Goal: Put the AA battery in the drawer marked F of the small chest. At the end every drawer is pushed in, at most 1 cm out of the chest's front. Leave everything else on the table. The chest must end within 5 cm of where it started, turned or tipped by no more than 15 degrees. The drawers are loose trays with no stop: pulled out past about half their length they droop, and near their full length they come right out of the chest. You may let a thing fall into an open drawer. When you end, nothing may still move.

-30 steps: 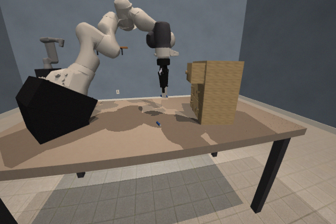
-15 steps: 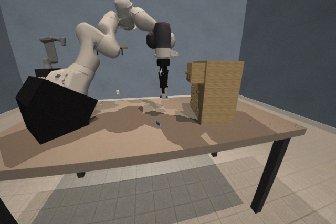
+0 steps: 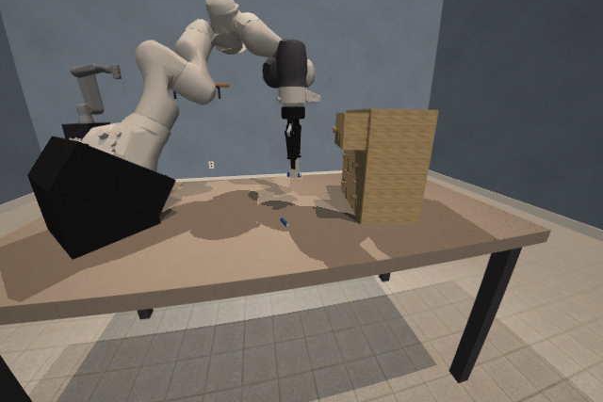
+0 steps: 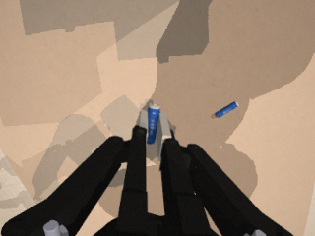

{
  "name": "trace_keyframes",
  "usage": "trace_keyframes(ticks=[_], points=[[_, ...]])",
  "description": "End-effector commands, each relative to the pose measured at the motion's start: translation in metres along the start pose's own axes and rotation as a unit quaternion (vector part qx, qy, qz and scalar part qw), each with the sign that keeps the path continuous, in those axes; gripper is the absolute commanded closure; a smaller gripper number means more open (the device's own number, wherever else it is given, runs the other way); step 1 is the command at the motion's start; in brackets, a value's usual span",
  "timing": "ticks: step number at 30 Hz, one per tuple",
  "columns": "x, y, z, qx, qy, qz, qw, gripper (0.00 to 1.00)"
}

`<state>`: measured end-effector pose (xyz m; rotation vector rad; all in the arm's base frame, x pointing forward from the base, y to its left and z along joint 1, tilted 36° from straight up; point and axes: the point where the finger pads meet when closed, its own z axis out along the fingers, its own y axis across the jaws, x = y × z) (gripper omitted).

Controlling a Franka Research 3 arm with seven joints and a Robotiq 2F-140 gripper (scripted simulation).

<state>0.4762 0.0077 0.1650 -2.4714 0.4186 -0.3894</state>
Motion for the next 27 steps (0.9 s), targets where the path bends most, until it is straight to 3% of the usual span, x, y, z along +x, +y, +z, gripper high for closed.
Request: trace_keyframes(ticks=[1, 27], points=[[0.0019, 0.003, -0.0003, -0.004, 0.001, -0.022, 1.0, 0.94], [0.0027, 0.0095, 0.0014, -0.01, 0.0, -0.044, 0.999, 0.94]])
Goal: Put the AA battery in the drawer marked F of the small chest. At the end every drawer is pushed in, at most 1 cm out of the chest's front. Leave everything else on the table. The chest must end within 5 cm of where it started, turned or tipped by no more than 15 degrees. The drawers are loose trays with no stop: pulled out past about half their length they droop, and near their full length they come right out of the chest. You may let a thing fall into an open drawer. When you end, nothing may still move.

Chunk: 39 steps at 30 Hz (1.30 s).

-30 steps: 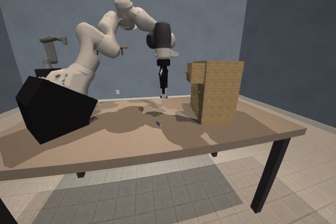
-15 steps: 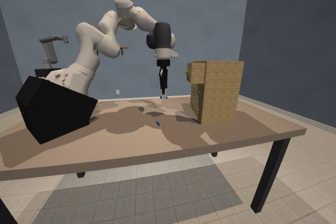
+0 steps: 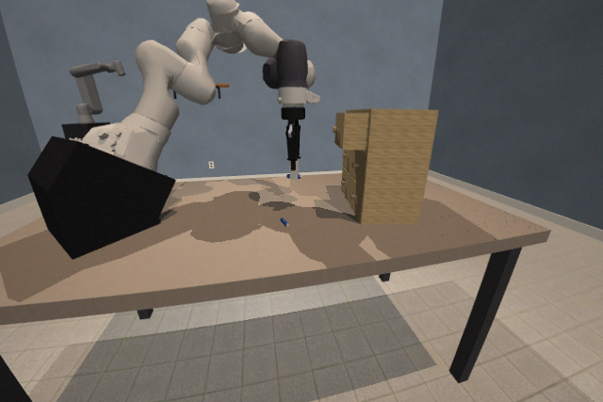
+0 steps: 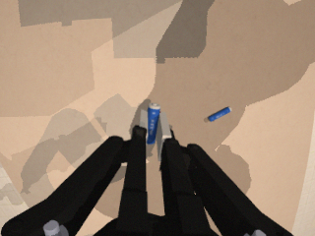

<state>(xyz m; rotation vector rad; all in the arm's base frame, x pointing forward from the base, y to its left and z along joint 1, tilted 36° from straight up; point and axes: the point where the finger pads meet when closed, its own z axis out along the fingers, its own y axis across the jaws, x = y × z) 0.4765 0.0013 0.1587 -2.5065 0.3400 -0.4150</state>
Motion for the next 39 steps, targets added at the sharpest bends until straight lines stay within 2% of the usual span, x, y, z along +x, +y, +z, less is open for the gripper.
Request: trace_keyframes(ticks=[1, 39], points=[[0.001, 0.001, 0.0, -0.002, 0.0, -0.011, 1.0, 0.94], [0.002, 0.015, 0.003, -0.014, -0.003, -0.057, 0.998, 0.94]])
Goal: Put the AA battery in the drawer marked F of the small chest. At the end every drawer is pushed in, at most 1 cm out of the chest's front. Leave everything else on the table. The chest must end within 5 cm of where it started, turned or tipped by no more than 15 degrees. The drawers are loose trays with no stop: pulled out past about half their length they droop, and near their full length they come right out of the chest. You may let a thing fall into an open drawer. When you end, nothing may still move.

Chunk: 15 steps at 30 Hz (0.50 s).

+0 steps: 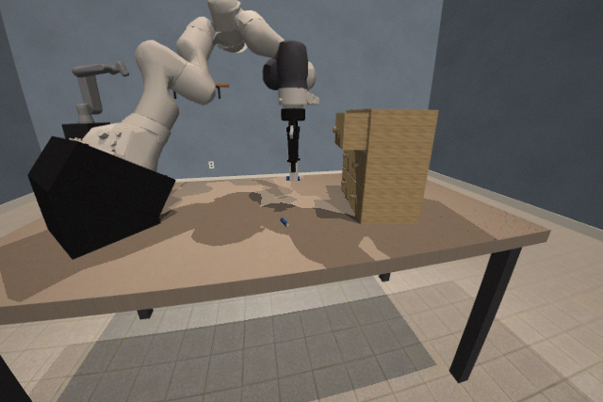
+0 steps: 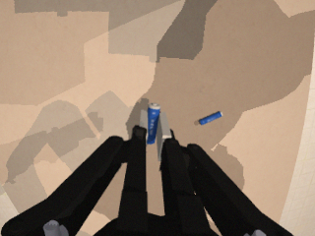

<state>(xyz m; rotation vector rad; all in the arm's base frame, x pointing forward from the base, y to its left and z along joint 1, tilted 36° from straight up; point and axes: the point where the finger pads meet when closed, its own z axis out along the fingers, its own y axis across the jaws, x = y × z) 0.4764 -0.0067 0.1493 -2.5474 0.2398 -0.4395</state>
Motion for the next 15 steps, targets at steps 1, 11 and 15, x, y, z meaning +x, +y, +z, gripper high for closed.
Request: trace_keyframes(ticks=[1, 11, 15], points=[[0.0009, 0.0029, -0.0001, -0.004, 0.0, -0.015, 1.0, 0.94], [0.0008, 0.0057, 0.0007, -0.006, -0.001, -0.025, 1.0, 0.94], [0.0008, 0.0057, 0.0007, -0.006, -0.001, -0.025, 1.0, 0.94]])
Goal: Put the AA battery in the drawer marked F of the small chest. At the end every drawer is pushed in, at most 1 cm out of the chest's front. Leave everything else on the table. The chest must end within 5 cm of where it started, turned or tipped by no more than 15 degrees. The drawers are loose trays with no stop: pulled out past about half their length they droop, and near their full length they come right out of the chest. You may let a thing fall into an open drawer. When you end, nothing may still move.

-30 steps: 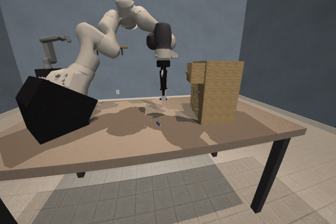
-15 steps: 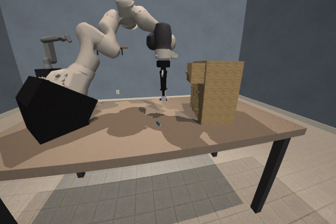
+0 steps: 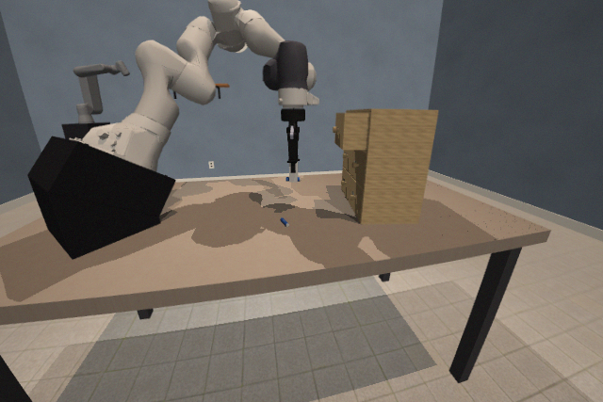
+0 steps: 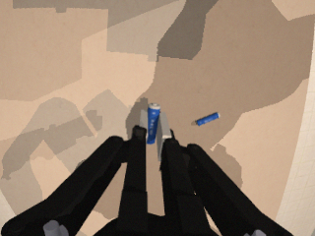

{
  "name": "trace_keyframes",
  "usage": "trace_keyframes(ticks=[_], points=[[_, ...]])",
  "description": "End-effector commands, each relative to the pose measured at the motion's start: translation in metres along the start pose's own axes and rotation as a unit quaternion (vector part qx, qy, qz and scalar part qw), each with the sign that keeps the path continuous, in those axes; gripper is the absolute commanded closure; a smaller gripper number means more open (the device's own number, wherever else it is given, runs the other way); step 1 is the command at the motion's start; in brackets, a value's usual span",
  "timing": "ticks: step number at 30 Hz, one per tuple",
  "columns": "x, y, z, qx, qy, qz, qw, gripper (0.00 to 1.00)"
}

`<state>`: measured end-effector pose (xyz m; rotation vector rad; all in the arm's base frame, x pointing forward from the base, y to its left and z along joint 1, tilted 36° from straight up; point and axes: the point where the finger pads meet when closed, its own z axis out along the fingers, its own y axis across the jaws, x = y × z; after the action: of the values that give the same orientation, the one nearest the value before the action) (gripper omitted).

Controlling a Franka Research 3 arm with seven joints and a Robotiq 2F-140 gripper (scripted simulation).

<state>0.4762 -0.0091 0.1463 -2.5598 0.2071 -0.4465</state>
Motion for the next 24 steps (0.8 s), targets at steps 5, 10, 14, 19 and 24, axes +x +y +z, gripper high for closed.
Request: trace_keyframes(ticks=[5, 10, 14, 19, 24], points=[[0.0011, 0.002, -0.0006, -0.003, 0.0, -0.011, 1.0, 0.94], [0.001, 0.0039, 0.0, -0.004, 0.0, -0.018, 1.0, 0.94], [0.001, 0.0039, 0.0, -0.004, 0.0, -0.018, 1.0, 0.94], [0.0009, 0.0051, 0.0003, -0.006, -0.001, -0.022, 1.0, 0.94], [0.0009, 0.0051, 0.0003, -0.006, -0.001, -0.022, 1.0, 0.94]])
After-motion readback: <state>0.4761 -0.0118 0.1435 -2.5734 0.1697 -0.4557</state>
